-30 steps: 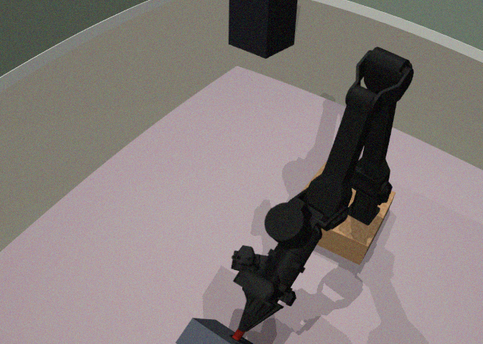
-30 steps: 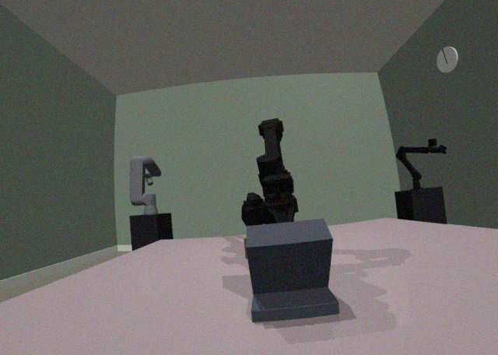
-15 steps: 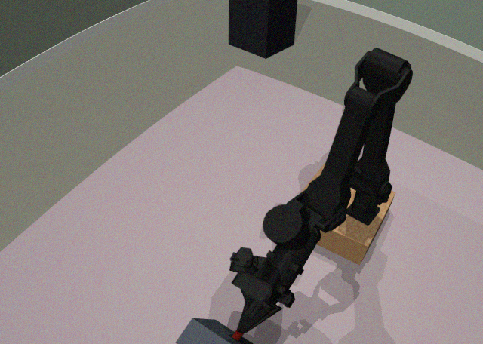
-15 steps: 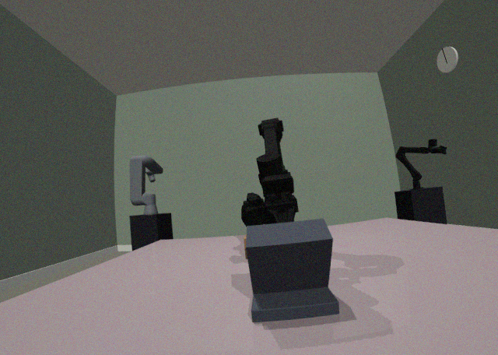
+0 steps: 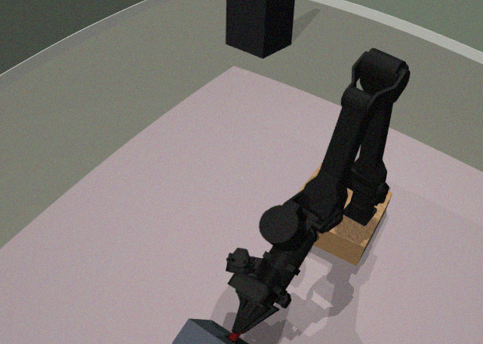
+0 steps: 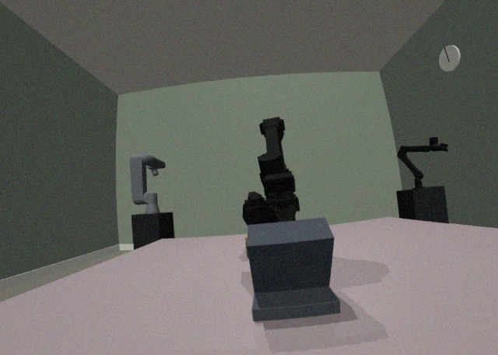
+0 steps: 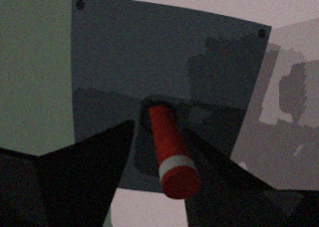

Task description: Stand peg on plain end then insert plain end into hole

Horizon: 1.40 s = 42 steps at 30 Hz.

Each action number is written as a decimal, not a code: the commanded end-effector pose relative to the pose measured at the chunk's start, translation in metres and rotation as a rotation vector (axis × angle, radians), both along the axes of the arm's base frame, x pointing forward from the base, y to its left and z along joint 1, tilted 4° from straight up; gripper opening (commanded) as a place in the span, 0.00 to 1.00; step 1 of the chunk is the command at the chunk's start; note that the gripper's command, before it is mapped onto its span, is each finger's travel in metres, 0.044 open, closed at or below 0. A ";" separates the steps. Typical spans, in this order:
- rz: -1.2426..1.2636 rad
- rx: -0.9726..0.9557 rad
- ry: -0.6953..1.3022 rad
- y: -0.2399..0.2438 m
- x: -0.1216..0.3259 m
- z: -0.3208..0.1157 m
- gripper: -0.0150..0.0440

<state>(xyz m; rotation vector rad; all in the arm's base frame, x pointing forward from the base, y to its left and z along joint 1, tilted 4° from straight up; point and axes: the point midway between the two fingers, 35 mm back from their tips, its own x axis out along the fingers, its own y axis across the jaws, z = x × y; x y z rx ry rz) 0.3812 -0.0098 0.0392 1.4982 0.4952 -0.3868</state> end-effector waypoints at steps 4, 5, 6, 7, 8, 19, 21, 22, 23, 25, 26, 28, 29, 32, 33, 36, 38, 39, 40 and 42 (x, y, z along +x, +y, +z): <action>0.000 0.000 0.001 0.000 0.000 0.000 0.79; 0.000 0.000 0.001 0.000 0.000 0.000 0.83; 0.000 0.000 0.001 0.000 -0.001 0.000 0.88; 0.000 0.000 0.001 0.000 -0.001 0.000 0.92; 0.000 0.000 0.001 0.000 -0.001 0.001 0.97; -0.001 0.000 -0.001 -0.001 -0.008 0.007 1.00; -0.002 0.000 -0.001 -0.001 -0.009 0.009 1.00; -0.002 0.000 -0.001 -0.001 -0.010 0.009 1.00; -0.002 0.000 -0.001 -0.001 -0.010 0.010 1.00; -0.002 0.000 -0.001 -0.001 -0.012 0.011 1.00; -0.002 0.000 -0.001 -0.001 -0.012 0.012 1.00; -0.002 0.000 -0.002 -0.001 -0.013 0.013 1.00; -0.003 0.000 -0.002 -0.001 -0.014 0.013 1.00; -0.003 -0.001 -0.002 -0.002 -0.016 0.015 1.00; -0.003 -0.001 -0.002 -0.002 -0.016 0.016 1.00; -0.003 -0.001 -0.002 -0.002 -0.018 0.018 1.00; -0.003 -0.001 -0.003 -0.002 -0.019 0.019 1.00; -0.004 -0.001 -0.003 -0.002 -0.020 0.019 1.00; -0.004 -0.001 -0.003 -0.002 -0.021 0.020 1.00; -0.004 -0.001 -0.003 -0.002 -0.022 0.021 1.00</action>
